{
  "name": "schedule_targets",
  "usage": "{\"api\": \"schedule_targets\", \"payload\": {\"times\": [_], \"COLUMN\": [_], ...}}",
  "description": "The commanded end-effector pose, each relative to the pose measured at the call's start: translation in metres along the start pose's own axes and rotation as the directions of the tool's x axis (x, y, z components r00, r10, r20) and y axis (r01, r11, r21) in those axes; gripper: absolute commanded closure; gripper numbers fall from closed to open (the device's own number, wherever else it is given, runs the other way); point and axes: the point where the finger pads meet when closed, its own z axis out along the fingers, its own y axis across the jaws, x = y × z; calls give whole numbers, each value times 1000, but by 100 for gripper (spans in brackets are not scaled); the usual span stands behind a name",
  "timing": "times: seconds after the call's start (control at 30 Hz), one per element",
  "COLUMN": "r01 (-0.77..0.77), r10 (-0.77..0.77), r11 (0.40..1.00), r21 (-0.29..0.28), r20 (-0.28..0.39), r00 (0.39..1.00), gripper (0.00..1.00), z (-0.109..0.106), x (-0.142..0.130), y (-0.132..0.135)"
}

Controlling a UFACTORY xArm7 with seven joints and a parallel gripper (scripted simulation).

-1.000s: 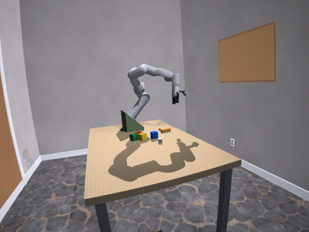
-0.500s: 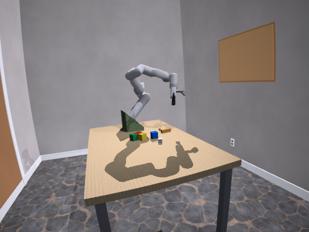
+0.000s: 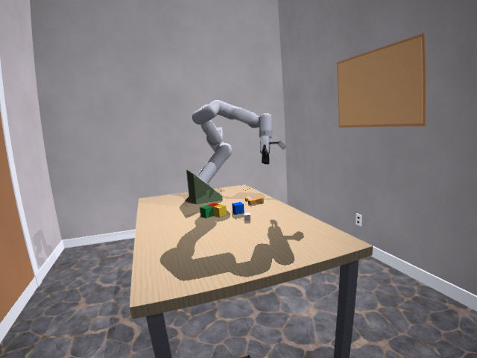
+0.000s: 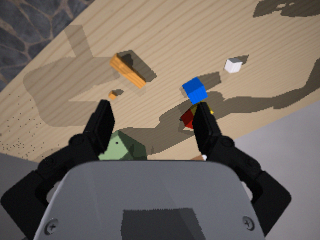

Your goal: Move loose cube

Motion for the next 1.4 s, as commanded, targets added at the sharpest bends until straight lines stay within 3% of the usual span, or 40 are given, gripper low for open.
{"api": "schedule_targets", "payload": {"times": [0.0, 0.13, 0.2, 0.67, 0.7, 1.07, 1.1, 1.37], "r01": [-15, -15, -278, -278, -390, -390, -487, -487], "r10": [15, 15, 279, 279, 390, 390, 486, 486], "r11": [1000, 1000, 959, 959, 918, 918, 869, 869], "r21": [1, 1, 46, 46, 66, 66, 83, 83], "r20": [-5, -5, 3, 3, 15, 15, 30, 30], "r00": [1000, 1000, 960, 960, 921, 921, 873, 873], "gripper": [0, 0, 0, 0, 0, 0, 0, 0], "z": [1, 1, 31, 32, 48, 48, 65, 65], "x": [1, 1, -26, -27, -42, -42, -58, -58], "y": [4, 4, 58, 60, 82, 82, 100, 100]}}
